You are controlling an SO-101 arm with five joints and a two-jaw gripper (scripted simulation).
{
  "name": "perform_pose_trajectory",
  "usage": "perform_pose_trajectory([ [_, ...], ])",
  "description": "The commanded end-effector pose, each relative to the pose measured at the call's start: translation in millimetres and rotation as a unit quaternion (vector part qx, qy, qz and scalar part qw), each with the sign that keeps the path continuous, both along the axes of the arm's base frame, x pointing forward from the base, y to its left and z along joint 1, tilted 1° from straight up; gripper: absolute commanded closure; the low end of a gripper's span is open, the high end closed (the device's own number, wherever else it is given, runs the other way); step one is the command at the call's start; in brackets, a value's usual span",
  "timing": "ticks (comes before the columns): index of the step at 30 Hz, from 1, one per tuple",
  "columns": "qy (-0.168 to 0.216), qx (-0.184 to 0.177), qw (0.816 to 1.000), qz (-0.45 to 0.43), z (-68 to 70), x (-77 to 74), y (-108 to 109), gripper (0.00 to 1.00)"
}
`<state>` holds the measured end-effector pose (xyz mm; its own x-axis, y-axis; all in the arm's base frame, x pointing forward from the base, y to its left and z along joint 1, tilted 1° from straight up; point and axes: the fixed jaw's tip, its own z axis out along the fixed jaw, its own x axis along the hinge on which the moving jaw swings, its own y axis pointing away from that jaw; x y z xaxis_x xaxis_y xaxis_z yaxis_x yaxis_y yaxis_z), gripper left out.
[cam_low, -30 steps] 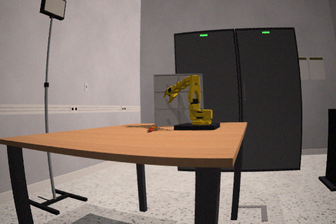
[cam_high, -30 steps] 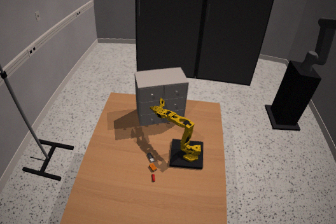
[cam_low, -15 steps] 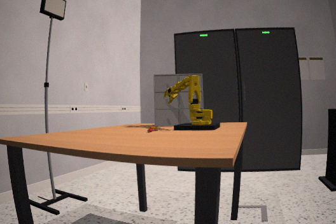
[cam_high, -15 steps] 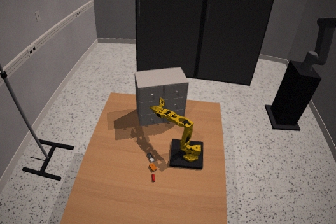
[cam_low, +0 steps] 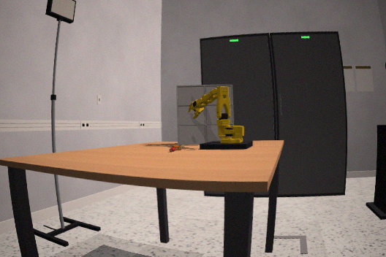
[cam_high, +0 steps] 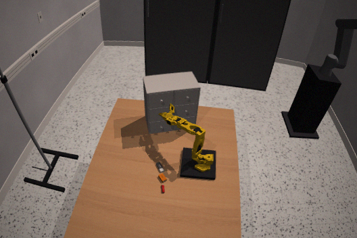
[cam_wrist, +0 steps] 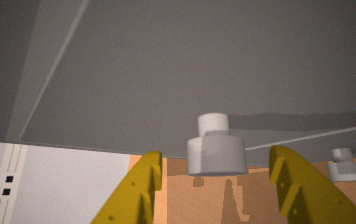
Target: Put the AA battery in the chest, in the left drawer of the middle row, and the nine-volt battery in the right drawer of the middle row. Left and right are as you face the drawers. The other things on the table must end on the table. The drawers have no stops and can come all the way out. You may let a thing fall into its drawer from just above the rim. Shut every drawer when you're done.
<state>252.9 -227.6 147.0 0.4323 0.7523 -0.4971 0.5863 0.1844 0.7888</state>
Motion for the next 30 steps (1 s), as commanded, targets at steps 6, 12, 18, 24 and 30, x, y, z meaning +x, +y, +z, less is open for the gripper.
perform_pose_trajectory([
  [6,-0.004,0.0,1.0,-0.006,-0.4,-0.1,-4.6,0.79],
  [12,-0.004,0.0,1.0,-0.007,-0.6,-0.1,-5.2,0.79],
  [18,-0.004,0.0,1.0,-0.007,-0.6,-0.1,-5.2,0.79],
  [24,-0.004,0.0,1.0,-0.007,-0.6,-0.1,-5.2,0.79],
  [30,-0.004,0.0,1.0,-0.007,-0.6,-0.1,-5.2,0.82],
])
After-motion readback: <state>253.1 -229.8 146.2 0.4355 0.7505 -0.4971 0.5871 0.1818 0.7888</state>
